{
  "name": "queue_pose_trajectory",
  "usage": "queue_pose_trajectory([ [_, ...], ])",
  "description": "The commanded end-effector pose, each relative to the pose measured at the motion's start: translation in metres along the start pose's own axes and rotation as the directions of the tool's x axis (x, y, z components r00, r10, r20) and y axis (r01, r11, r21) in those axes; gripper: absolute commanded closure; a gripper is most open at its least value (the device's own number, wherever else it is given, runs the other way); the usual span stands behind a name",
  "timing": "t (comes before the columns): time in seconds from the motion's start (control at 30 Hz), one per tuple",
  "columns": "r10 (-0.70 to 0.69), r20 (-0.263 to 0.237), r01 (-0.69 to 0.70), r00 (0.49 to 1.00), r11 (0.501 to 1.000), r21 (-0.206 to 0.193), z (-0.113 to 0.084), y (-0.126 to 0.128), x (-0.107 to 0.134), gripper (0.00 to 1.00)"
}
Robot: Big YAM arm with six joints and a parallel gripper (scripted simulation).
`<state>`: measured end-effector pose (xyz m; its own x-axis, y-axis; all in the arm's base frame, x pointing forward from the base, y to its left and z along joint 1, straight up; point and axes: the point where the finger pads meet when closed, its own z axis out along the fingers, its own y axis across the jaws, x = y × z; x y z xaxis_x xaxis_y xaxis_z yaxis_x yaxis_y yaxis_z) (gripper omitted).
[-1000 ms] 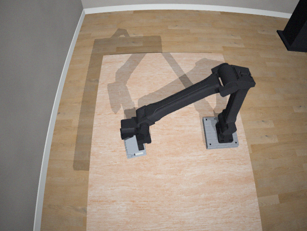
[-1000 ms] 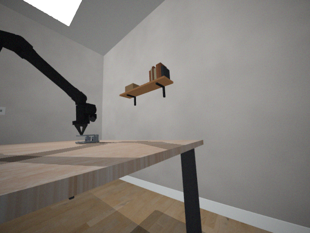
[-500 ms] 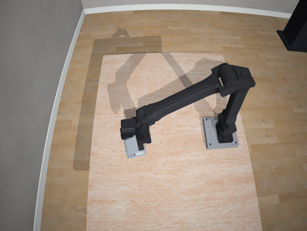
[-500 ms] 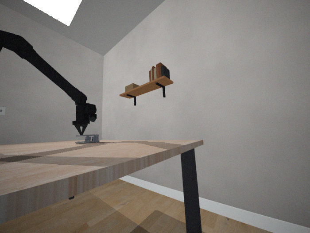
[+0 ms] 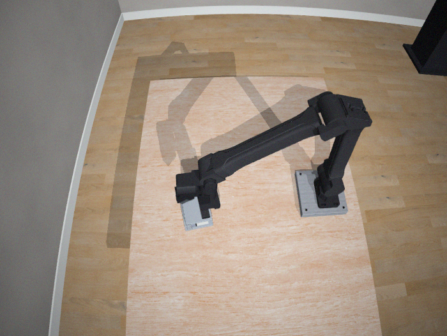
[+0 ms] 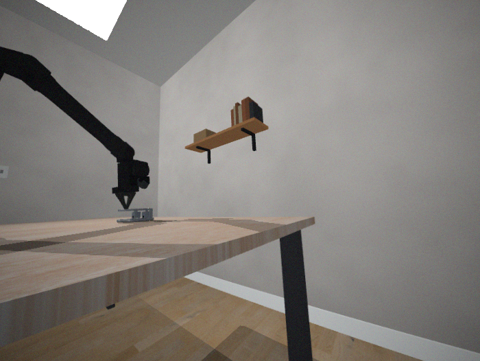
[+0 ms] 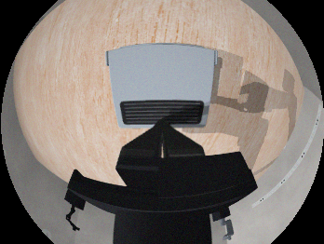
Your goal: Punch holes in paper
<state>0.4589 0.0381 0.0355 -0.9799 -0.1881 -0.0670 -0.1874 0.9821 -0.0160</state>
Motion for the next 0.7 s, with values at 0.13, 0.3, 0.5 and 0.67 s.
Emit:
queue_pose_trajectory([
  [0.13,-0.007,-0.068,0.006,0.998,1.0,-0.014,0.0352,0.0036,0.0179,1.0],
  [0.3,-0.007,-0.068,0.006,0.998,1.0,-0.014,0.0352,0.0036,0.0179,1.0],
  [0.5,-0.007,-0.068,0.006,0.998,1.0,-0.014,0.0347,0.0036,0.0177,1.0],
  [0.67,-0.007,-0.069,0.006,0.998,1.0,-0.014,0.0322,0.0036,0.0167,1.0],
])
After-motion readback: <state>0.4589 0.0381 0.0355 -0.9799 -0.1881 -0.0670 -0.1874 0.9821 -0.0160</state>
